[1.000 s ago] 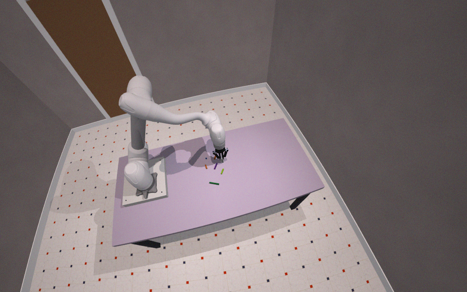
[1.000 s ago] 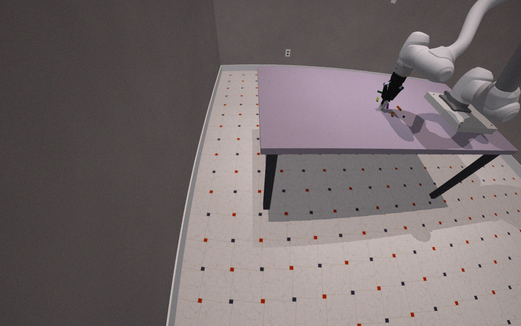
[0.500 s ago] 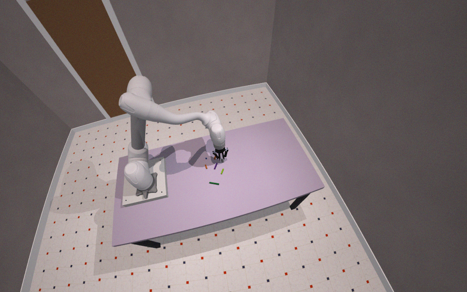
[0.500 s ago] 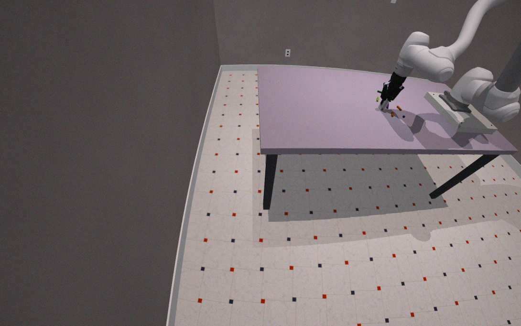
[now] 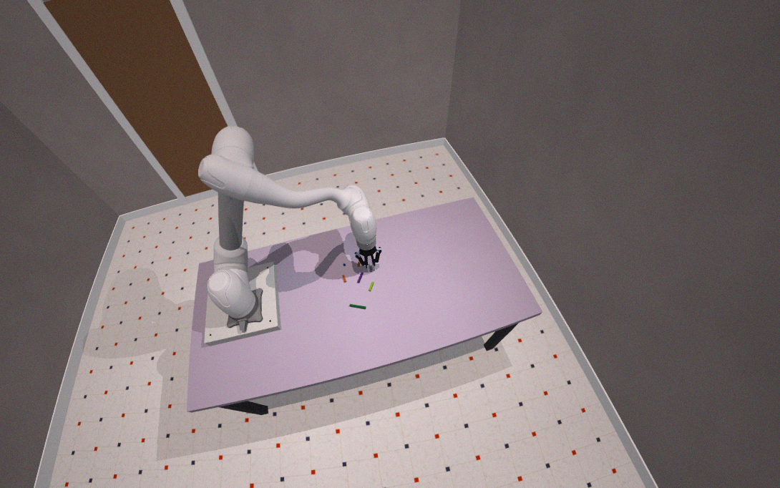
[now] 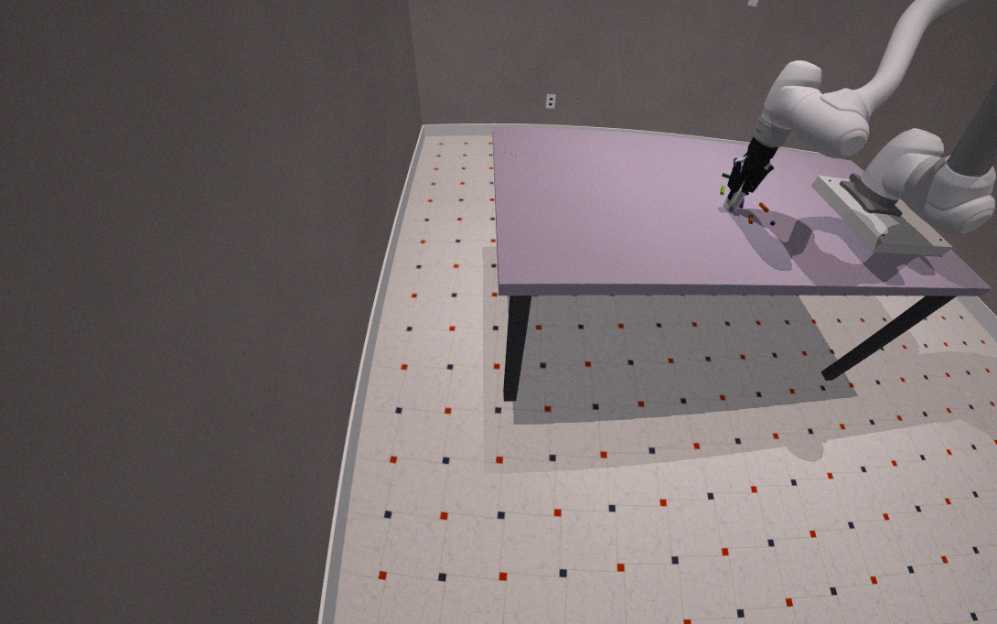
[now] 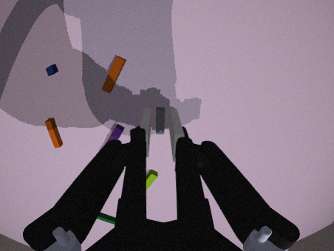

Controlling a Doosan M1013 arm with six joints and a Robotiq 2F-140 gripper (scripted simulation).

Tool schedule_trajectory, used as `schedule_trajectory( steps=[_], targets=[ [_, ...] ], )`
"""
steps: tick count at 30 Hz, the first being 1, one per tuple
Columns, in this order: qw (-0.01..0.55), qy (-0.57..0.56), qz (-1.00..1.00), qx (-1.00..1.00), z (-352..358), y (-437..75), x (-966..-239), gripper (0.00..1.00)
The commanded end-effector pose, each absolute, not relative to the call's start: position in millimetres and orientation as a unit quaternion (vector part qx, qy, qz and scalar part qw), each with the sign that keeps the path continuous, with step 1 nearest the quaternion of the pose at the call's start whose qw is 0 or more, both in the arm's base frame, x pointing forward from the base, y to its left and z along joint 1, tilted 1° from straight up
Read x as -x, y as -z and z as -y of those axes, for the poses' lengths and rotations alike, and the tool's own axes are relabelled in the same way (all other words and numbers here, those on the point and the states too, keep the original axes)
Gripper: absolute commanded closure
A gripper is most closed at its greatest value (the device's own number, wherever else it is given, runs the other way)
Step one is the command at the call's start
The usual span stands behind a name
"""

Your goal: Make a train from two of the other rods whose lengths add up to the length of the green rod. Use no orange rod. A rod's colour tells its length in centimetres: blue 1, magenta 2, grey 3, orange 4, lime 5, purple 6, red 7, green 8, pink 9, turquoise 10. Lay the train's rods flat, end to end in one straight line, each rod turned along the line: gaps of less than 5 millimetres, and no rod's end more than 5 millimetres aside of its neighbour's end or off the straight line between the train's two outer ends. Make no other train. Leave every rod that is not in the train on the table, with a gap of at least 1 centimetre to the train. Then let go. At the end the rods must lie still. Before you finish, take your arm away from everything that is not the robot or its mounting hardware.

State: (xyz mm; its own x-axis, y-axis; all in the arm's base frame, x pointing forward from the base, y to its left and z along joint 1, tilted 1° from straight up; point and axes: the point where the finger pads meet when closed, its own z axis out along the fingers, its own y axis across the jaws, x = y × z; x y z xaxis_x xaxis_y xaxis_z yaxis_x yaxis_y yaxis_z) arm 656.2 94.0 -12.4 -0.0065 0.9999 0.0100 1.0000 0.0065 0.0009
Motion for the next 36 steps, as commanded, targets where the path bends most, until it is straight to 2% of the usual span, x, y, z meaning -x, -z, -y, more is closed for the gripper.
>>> schedule_trajectory(
  steps=[1, 9, 22, 31, 32, 36],
  targets=[
    [0.003, 0.004, 0.709, 0.705, -94.1, 10.7, -656.2, 0.85],
    [0.003, 0.004, 0.709, 0.705, -93.9, -5.2, -656.2, 0.85],
    [0.003, 0.004, 0.709, 0.705, -93.3, -69.1, -656.1, 0.85],
    [0.003, 0.004, 0.709, 0.705, -93.2, -77.7, -656.1, 0.85],
    [0.003, 0.004, 0.709, 0.705, -93.2, -77.7, -656.1, 0.0],
    [0.003, 0.004, 0.709, 0.705, -93.2, -77.7, -656.1, 0.0]
  ],
)
